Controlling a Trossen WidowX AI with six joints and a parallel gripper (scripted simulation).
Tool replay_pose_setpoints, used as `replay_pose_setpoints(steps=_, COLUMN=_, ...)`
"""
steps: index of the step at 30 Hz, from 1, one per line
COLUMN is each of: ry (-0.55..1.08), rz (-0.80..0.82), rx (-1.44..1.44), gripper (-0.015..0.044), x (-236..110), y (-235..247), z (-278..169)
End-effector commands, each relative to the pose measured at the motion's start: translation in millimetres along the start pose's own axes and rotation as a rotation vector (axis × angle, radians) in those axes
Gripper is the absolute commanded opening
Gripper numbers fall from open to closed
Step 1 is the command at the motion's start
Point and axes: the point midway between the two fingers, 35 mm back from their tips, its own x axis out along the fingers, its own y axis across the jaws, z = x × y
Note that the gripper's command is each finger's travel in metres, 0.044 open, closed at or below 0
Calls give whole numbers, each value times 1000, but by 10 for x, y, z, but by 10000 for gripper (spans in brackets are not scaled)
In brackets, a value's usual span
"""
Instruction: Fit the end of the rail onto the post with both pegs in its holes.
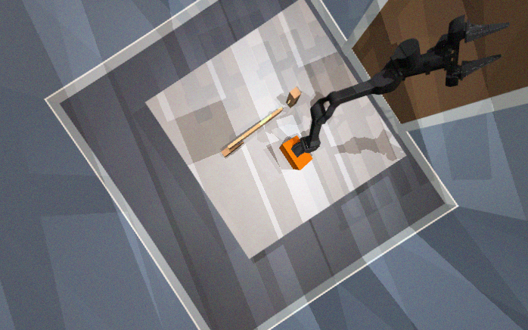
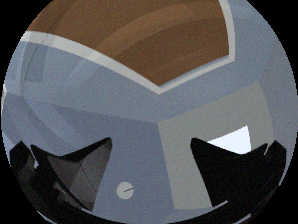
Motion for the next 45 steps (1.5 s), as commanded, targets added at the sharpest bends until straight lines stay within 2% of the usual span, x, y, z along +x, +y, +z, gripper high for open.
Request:
replay_pose_setpoints(steps=1, ry=-1, rz=2, rx=1, gripper=426, x=1, y=8, z=3)
replay_pose_setpoints(steps=5, ry=-26, rz=54, rx=35, gripper=440, x=23, y=203, z=70)
replay_pose_setpoints(steps=12, ry=-118, rz=229, rx=148, gripper=440, x=4, y=841, z=384)
replay_pose_setpoints(steps=22, ry=-272, rz=478, rx=302, gripper=440, x=-285, y=1604, z=1023)
replay_pose_setpoints(steps=33, ry=-478, rz=750, rx=453, gripper=440, x=-967, y=2129, z=1883)
replay_pose_setpoints(steps=45, ry=-735, rz=1017, rx=577, gripper=440, x=-2025, y=2205, z=2739)
